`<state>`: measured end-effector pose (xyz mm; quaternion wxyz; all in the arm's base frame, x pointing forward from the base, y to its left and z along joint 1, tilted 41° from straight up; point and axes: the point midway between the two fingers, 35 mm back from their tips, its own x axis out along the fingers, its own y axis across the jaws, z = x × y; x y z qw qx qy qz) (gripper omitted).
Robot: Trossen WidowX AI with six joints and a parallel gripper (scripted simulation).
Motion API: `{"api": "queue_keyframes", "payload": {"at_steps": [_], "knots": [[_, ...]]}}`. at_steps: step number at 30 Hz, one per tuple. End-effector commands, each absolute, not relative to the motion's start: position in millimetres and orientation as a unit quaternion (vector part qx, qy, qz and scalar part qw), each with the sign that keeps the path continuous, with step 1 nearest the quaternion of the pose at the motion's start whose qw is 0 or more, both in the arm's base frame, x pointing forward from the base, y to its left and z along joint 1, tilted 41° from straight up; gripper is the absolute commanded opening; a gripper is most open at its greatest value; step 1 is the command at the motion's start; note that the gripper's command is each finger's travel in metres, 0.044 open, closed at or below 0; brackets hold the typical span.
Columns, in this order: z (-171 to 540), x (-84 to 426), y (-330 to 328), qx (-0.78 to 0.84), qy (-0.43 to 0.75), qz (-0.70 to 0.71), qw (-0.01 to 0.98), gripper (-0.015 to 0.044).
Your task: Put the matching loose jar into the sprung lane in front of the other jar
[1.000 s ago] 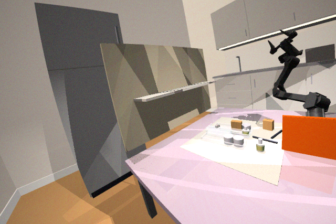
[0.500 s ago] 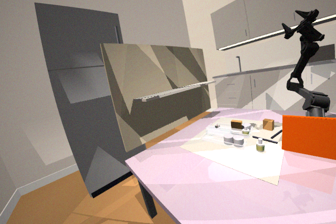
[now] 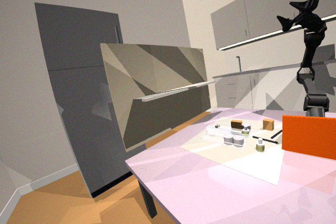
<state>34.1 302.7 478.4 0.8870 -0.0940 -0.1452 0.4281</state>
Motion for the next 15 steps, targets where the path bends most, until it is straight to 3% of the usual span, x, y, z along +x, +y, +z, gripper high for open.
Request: {"api": "queue_keyframes", "payload": {"at_steps": [1,15], "knots": [[444,45,329,-0.133,-0.117,0.420,0.890,0.0440],[249,156,381,-0.259,0.110,0.317,0.906,0.0440]]}}
